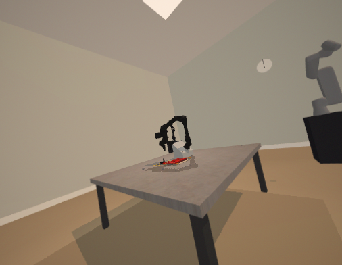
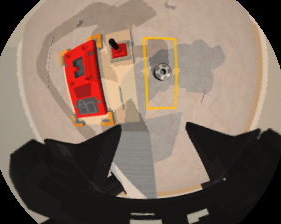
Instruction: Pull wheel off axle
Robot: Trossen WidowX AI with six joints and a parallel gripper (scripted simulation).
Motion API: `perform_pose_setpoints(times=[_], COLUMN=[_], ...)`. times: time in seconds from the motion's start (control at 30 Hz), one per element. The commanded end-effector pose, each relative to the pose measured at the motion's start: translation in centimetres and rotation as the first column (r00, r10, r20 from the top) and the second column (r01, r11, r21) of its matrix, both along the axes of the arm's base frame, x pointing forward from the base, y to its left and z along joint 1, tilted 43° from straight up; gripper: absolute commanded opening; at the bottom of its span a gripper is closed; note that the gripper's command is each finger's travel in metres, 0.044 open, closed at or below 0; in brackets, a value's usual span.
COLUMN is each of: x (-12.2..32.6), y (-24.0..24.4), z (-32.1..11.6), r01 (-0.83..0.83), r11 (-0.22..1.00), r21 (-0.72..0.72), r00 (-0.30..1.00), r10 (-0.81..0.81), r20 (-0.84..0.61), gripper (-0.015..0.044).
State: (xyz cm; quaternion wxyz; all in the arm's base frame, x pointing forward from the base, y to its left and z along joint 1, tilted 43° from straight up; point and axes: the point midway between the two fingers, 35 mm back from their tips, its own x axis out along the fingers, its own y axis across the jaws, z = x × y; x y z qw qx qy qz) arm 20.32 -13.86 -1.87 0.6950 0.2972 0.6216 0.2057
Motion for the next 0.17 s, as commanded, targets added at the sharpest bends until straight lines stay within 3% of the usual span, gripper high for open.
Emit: perform_pose_setpoints(times=[0.0,0.13], x=[-0.09,-0.09], y=[0.01,0.01], z=[0.01,0.01], r01=[-0.006,-0.006], r11=[1.0,1.0], r21=[-0.001,-0.001], r00=[1.0,1.0], r10=[0.006,0.006], r20=[0.0,0.0], gripper=[0.044,0.044])
